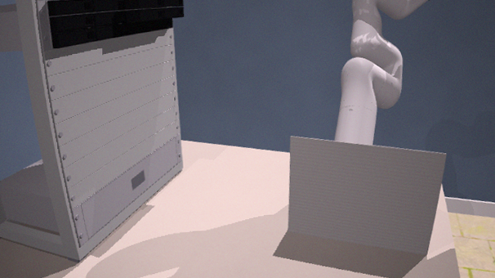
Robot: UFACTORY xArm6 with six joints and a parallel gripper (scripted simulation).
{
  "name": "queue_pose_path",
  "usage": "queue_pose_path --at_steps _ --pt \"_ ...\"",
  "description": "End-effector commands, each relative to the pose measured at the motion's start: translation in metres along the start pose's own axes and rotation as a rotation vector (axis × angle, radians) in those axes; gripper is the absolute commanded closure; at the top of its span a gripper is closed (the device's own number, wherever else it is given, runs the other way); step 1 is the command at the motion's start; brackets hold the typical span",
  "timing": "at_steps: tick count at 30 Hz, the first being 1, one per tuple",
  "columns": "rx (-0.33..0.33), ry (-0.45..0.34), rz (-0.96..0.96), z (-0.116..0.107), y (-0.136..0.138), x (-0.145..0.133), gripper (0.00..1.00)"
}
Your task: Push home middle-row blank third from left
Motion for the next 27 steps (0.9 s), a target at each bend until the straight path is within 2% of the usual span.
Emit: queue_pose_path --at_steps 1,27 --pt "0.003 0.000 0.001 -0.0011 -0.0011 0.0005 0.00" --pt "-0.003 0.007 0.007 -0.0003 0.0008 0.0030 0.00"
Point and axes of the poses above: the point where the finger pads meet when closed, its own z axis out along the fingers, its own y axis across the jaws, x = y × z, the point moved 8 cm from there along -z, back along the fingers, and after that the axes turned 3 degrees about -z, right-handed, at the moved point
